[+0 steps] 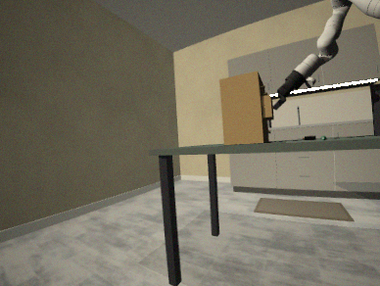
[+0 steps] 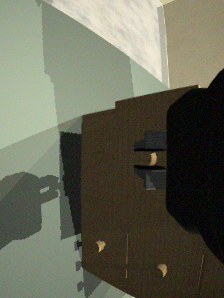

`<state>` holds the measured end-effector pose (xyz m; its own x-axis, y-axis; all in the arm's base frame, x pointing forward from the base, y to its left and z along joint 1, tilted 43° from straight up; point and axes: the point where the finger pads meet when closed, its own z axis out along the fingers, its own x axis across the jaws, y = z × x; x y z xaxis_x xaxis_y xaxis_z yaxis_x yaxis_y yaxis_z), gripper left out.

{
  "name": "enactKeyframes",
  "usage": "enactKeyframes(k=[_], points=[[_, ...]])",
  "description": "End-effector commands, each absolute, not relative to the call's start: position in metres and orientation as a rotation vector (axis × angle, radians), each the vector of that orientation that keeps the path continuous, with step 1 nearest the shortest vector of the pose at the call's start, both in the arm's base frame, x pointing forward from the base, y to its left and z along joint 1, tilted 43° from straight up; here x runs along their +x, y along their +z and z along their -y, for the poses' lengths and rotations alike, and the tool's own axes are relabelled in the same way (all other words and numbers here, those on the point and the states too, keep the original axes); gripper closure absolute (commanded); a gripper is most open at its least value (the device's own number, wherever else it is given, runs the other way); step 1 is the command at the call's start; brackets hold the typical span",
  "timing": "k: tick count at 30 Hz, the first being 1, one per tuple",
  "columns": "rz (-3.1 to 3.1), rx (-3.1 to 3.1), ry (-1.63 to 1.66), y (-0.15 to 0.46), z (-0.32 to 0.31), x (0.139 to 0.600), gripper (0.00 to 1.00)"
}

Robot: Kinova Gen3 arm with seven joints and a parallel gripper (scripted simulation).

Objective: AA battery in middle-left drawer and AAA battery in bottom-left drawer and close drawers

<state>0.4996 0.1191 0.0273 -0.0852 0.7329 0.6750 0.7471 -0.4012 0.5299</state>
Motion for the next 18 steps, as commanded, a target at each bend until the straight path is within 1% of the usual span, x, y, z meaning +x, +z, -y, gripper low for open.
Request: enactKeyframes(k=[1, 18], points=[[1.709, -2.117, -1.542, 0.028, -0.117, 0.496, 0.63], [1.709, -2.117, -1.542, 0.029, -0.115, 0.48, 0.63]])
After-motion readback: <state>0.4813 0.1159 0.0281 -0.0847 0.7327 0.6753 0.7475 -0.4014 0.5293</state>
